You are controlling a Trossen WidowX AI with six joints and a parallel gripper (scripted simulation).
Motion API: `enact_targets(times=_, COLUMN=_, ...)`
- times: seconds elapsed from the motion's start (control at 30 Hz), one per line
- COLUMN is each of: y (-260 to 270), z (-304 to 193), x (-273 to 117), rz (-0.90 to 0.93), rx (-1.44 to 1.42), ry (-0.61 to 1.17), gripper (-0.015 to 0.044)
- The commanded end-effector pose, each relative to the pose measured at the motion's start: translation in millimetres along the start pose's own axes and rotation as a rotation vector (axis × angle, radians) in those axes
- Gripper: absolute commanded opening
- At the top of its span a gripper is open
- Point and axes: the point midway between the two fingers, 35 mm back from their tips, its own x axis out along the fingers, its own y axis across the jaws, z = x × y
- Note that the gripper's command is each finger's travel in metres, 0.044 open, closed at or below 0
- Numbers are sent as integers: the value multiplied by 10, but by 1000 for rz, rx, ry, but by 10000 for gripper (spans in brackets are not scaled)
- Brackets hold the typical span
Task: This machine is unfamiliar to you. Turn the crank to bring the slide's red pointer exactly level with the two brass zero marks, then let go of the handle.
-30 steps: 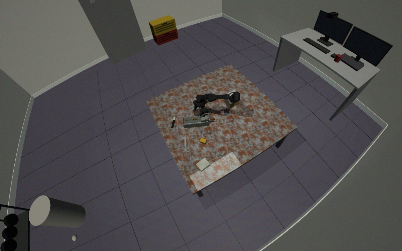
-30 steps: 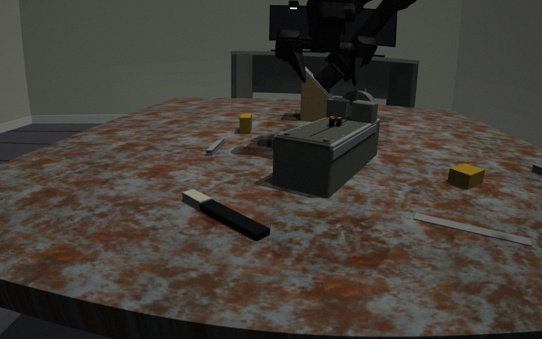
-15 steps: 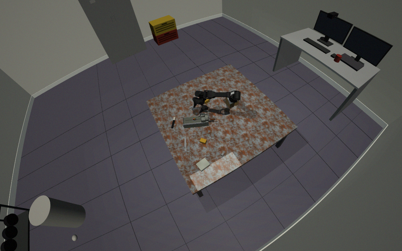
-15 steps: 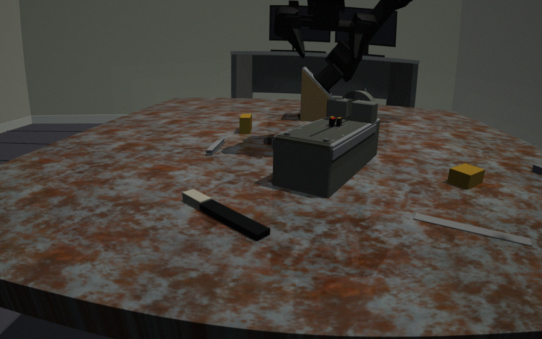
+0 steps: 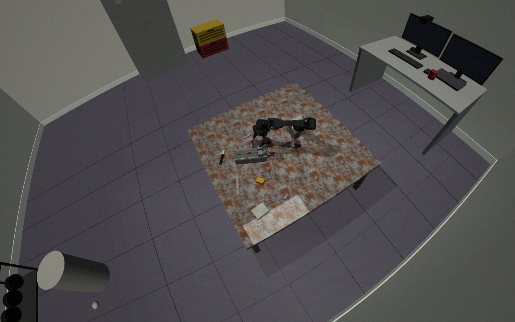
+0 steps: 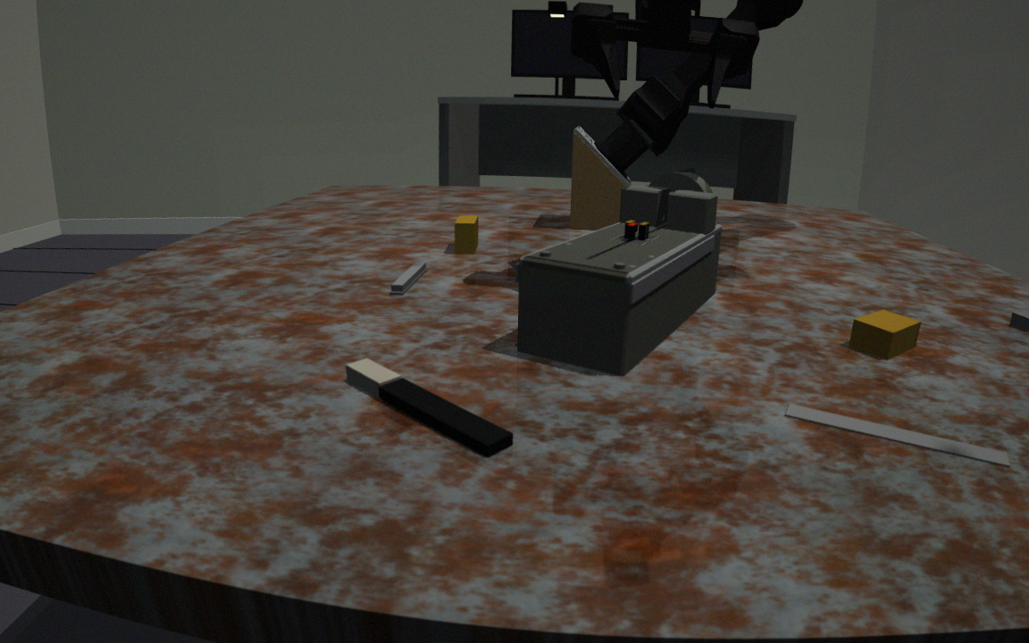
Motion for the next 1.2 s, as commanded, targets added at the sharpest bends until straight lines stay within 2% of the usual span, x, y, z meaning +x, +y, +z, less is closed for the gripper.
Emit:
enact_targets(times=0.0, y=110, z=-77, x=-57, rz=-41, rx=53, ry=3, gripper=440)
enact_targets(times=0.77, y=663, z=-649, x=-492, rz=-275, rx=382, ry=-98, gripper=440)
enact_targets(times=0.9, y=662, z=-662, x=-466, rz=-275, rx=382, ry=-98, gripper=440)
enact_targets(times=1.17, y=668, z=-842, x=-170, rz=-279, rx=381, ry=-94, gripper=440)
